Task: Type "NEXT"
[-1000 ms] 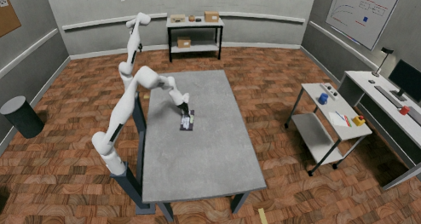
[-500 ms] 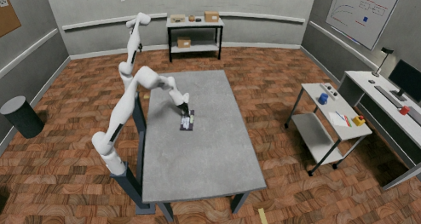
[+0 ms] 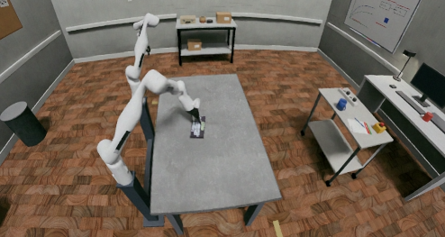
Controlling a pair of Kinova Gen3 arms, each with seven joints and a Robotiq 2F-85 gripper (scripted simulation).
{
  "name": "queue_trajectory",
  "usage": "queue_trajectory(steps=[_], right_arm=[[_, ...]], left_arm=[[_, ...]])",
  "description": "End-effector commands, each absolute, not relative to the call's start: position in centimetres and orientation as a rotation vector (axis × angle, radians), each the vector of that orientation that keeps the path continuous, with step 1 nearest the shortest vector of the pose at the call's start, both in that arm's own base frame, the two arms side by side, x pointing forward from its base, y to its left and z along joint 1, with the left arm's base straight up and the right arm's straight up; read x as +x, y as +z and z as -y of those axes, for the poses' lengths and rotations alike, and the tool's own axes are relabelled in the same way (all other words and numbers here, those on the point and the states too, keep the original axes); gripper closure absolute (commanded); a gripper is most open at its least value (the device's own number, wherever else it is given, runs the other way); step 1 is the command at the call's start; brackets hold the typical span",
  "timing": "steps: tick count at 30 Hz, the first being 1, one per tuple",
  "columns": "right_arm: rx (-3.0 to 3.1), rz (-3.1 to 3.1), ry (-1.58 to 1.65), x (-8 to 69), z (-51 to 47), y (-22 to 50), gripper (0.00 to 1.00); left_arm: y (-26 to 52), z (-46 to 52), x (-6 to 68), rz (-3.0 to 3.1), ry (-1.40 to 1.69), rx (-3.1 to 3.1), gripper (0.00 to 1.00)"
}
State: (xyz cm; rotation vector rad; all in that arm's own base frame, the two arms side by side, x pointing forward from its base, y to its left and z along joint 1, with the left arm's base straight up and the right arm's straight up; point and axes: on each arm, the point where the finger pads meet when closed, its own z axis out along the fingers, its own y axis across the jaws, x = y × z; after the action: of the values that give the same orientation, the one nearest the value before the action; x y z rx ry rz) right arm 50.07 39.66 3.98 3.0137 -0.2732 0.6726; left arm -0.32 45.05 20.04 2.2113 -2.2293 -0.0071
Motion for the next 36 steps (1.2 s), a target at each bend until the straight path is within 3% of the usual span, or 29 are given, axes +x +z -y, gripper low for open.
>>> queue_trajectory(steps=[1,36], right_arm=[[3.014,0.279,0.682,50.3,-39.7,4.9,0.903],[3.012,0.277,0.675,50.9,-43.3,4.8,0.903]], left_arm=[[20.0,-45.0,-0.3,2.213,0.0,2.23,0.002],[20.0,-45.0,-0.3,2.213,0.0,2.23,0.002]])
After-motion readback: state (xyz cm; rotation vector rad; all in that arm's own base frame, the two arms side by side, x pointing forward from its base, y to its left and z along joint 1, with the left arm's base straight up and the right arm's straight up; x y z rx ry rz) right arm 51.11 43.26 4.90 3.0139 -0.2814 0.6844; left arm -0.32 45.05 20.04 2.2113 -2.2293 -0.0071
